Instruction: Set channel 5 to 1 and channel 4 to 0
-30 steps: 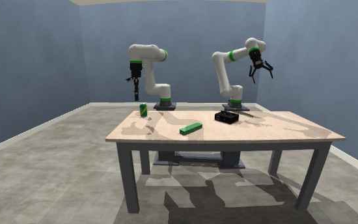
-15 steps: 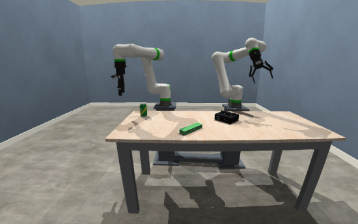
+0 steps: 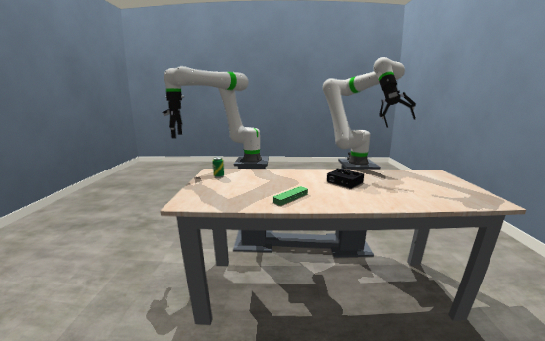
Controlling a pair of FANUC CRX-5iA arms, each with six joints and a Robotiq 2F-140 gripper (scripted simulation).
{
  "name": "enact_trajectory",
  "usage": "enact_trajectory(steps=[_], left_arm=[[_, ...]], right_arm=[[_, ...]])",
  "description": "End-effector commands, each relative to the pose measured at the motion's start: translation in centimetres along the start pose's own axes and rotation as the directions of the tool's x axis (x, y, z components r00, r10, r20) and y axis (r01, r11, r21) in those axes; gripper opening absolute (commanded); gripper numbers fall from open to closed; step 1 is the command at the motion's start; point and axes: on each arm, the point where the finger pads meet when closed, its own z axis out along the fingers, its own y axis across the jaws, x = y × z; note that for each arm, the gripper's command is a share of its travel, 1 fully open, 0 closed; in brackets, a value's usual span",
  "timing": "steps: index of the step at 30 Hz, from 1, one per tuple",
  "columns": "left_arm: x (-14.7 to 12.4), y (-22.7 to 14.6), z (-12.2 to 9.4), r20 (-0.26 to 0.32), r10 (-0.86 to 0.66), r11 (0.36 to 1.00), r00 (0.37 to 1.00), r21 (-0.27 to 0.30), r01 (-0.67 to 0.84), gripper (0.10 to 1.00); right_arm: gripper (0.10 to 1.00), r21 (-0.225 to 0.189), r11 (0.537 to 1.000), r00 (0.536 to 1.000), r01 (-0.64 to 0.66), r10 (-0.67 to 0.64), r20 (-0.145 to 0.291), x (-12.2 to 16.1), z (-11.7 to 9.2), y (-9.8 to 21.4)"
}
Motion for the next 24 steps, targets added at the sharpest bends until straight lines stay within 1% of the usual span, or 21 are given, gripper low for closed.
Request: enact_trajectory(steps=[1, 3, 5, 6, 10, 14, 20, 22, 24], left_arm=[[0.1, 0.0, -0.1, -0.001, 0.0, 1.0, 1.0, 0.001, 0.0, 1.0], [0.1, 0.0, -0.1, -0.001, 0.0, 1.0, 1.0, 0.001, 0.0, 1.0], [0.1, 0.0, -0.1, -0.001, 0.0, 1.0, 1.0, 0.001, 0.0, 1.0], [0.1, 0.0, -0.1, -0.001, 0.0, 1.0, 1.0, 0.001, 0.0, 1.0], [0.1, 0.0, -0.1, -0.001, 0.0, 1.0, 1.0, 0.001, 0.0, 1.0], [0.1, 0.0, -0.1, -0.001, 0.0, 1.0, 1.0, 0.001, 0.0, 1.0], [0.1, 0.0, -0.1, -0.001, 0.0, 1.0, 1.0, 0.001, 0.0, 1.0], [0.1, 0.0, -0.1, -0.001, 0.0, 1.0, 1.0, 0.001, 0.0, 1.0], [0.1, 0.0, -0.1, -0.001, 0.0, 1.0, 1.0, 0.001, 0.0, 1.0]], right_arm=[[1.0, 0.004, 1.0, 1.0, -0.024, 0.024, 0.005, 2.1, -0.5, 6.7], [1.0, 0.004, 0.999, 0.999, -0.036, 0.036, 0.007, 2.5, -0.7, 9.4], [1.0, 0.004, 0.999, 0.999, -0.036, 0.036, 0.007, 2.5, -0.7, 9.4], [1.0, 0.004, 0.999, 0.999, -0.041, 0.041, 0.008, 3.2, -1.0, 13.0], [1.0, 0.005, 0.998, 0.998, -0.061, 0.061, 0.012, 3.2, -1.2, 17.7], [1.0, 0.006, 0.997, 0.997, -0.079, 0.079, 0.014, 2.9, -1.5, 21.7], [1.0, 0.007, 0.995, 0.995, -0.1, 0.099, 0.017, 2.1, -1.8, 26.3], [1.0, 0.007, 0.995, 0.995, -0.1, 0.099, 0.017, 2.1, -1.8, 26.3], [1.0, 0.007, 0.994, 0.994, -0.105, 0.105, 0.018, 1.9, -1.8, 27.4]])
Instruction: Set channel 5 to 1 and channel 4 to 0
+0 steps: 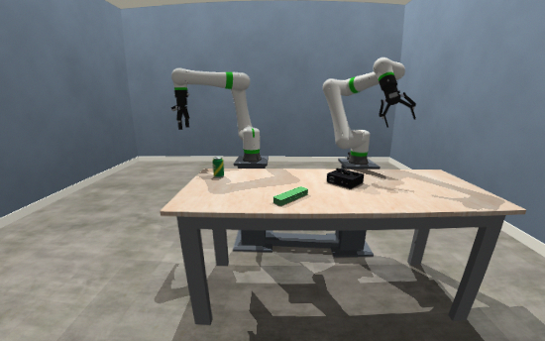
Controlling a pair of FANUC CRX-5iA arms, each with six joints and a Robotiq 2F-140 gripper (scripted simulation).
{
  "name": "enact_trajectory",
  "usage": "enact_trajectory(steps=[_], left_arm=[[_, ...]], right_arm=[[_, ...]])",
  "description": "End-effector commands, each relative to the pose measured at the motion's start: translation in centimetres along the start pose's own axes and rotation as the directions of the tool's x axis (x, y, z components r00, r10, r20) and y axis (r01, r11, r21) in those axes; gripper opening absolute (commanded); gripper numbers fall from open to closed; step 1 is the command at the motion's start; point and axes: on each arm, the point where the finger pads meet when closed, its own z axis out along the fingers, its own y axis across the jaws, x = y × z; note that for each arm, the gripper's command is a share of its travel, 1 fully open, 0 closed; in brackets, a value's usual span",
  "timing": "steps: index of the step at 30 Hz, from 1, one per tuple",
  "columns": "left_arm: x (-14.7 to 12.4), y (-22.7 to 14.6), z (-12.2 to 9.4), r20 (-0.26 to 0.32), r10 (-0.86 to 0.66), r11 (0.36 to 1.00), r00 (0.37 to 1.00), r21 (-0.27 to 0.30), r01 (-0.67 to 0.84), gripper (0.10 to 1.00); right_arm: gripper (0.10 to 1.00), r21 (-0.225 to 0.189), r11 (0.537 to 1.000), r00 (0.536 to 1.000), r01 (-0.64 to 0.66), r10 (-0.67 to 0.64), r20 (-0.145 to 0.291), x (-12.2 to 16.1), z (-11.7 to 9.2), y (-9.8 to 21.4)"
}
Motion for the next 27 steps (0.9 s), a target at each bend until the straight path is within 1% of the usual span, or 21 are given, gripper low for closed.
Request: enact_trajectory(steps=[1, 6, 12, 27], left_arm=[[0.1, 0.0, -0.1, -0.001, 0.0, 1.0, 1.0, 0.001, 0.0, 1.0], [0.1, 0.0, -0.1, -0.001, 0.0, 1.0, 1.0, 0.001, 0.0, 1.0], [0.1, 0.0, -0.1, -0.001, 0.0, 1.0, 1.0, 0.001, 0.0, 1.0], [0.2, 0.2, 0.1, 0.0, 0.009, 1.0, 1.0, -0.005, -0.009, 1.0]], right_arm=[[1.0, 0.002, 1.0, 1.0, -0.007, 0.007, 0.0, -0.1, -0.2, 1.8], [1.0, 0.003, 1.0, 1.0, -0.017, 0.017, 0.001, -0.5, -0.3, 3.9], [1.0, 0.003, 1.0, 1.0, -0.023, 0.023, 0.002, -0.7, -0.4, 5.3], [1.0, 0.004, 1.0, 1.0, -0.025, 0.025, 0.002, -0.8, -0.4, 5.7]])
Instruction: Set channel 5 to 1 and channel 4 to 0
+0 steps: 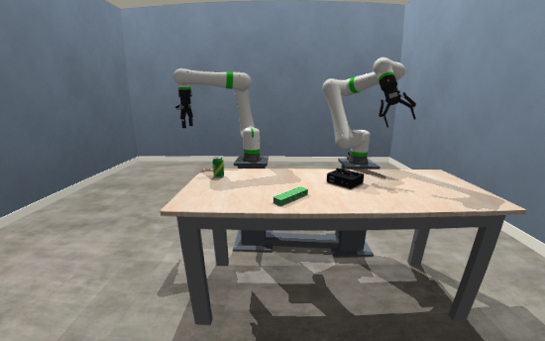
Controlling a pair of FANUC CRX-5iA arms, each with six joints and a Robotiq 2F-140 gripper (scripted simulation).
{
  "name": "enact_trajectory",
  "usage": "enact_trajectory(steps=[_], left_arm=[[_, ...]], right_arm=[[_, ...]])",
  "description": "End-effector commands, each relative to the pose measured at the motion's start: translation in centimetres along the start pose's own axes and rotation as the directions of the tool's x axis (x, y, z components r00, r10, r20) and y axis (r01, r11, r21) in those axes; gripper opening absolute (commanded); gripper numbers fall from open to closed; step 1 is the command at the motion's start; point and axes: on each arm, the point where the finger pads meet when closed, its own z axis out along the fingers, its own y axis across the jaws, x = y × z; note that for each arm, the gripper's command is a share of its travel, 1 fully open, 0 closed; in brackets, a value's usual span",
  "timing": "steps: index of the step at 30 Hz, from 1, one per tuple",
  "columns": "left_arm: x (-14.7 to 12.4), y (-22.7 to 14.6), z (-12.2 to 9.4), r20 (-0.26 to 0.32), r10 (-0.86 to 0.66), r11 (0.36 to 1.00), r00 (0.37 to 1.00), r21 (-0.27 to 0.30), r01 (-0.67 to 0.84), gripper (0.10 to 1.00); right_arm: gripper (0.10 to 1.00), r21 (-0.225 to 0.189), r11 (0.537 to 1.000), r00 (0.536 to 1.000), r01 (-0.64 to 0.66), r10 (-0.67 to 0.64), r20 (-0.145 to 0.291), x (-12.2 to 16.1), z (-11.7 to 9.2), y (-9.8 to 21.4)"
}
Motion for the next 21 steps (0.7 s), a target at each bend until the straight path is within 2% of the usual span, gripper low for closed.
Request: enact_trajectory(steps=[1, 3, 5, 7, 9, 18, 20, 21], left_arm=[[0.5, 0.5, 0.3, 0.002, 0.027, 1.0, 1.0, -0.016, -0.027, 1.0], [1.7, 2.3, 1.3, 0.009, 0.106, 0.992, 0.994, -0.065, -0.106, 1.0], [1.7, 2.3, 1.3, 0.009, 0.106, 0.992, 0.994, -0.065, -0.106, 1.0], [3.5, 5.2, 2.7, 0.011, 0.226, 0.965, 0.974, -0.136, -0.223, 1.0], [4.1, 6.4, 3.2, 0.01, 0.272, 0.95, 0.962, -0.163, -0.267, 1.0], [7.1, 13.6, 6.0, -0.02, 0.518, 0.813, 0.855, -0.3, -0.499, 1.0], [7.6, 15.3, 6.5, -0.031, 0.566, 0.773, 0.824, -0.327, -0.544, 1.0], [7.6, 15.3, 6.5, -0.031, 0.566, 0.773, 0.824, -0.327, -0.544, 1.0]], right_arm=[[1.0, 0.0, 1.0, 1.0, 0.0, 0.0, -0.002, 0.0, -0.1, 0.0], [1.0, 0.0, 1.0, 1.0, 0.0, 0.0, -0.002, 0.0, -0.1, 0.0], [1.0, 0.0, 1.0, 1.0, 0.0, 0.0, -0.002, 0.0, -0.1, 0.0], [1.0, 0.0, 1.0, 1.0, 0.0, 0.0, -0.002, 0.0, -0.1, 0.0], [1.0, 0.0, 1.0, 1.0, 0.0, 0.0, -0.002, 0.0, -0.1, 0.0], [1.0, 0.0, 1.0, 1.0, 0.0, 0.0, -0.002, 0.0, -0.1, 0.0], [1.0, 0.0, 1.0, 1.0, 0.0, 0.0, -0.002, 0.0, -0.1, 0.0], [1.0, 0.0, 1.0, 1.0, 0.0, 0.0, -0.002, 0.0, -0.1, 0.0]])
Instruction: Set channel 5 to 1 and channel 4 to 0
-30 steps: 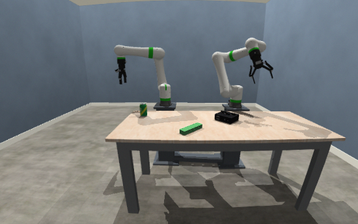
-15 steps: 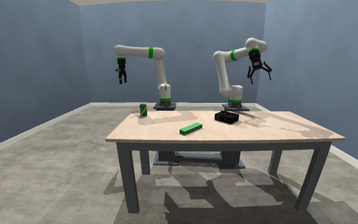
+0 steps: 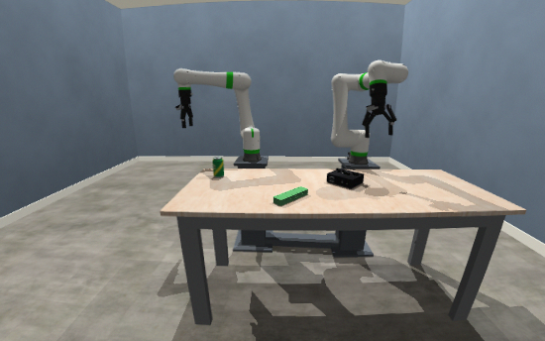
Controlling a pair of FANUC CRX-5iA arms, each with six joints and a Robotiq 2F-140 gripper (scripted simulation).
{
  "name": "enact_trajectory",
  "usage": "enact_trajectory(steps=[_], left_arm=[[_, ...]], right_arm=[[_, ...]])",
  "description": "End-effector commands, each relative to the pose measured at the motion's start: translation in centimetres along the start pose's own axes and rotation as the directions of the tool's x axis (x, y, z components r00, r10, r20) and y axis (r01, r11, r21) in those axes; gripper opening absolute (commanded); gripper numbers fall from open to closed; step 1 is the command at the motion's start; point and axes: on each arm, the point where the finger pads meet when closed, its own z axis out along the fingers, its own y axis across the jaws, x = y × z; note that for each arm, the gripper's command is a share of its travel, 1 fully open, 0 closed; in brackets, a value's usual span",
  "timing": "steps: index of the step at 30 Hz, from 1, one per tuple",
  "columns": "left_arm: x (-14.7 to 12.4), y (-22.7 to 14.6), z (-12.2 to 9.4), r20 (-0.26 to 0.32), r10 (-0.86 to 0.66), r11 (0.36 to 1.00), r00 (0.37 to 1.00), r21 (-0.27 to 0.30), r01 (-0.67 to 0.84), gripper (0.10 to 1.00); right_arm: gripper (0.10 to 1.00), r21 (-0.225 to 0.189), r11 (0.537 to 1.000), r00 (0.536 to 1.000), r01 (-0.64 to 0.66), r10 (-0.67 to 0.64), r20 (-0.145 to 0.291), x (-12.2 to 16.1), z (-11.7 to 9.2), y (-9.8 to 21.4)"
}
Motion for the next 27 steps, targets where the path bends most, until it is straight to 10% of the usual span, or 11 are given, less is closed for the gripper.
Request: enact_trajectory(steps=[1, 16, 27], left_arm=[[1.8, 0.9, 1.1, 0.014, 0.07, 0.997, 0.997, -0.039, -0.07, 1.0], [10.9, 11.4, 8.1, 0.013, 0.521, 0.824, 0.853, -0.266, -0.5, 1.0], [11.2, 11.9, 8.4, 0.011, 0.538, 0.812, 0.843, -0.275, -0.515, 1.0]], right_arm=[[1.0, 0.0, 1.0, 1.0, 0.0, 0.0, -0.002, 0.0, -0.1, 0.0], [1.0, 0.0, 1.0, 1.0, 0.0, 0.0, -0.002, 0.0, -0.1, 0.0], [1.0, 0.0, 1.0, 1.0, 0.0, 0.0, -0.002, 0.0, -0.1, 0.0]])
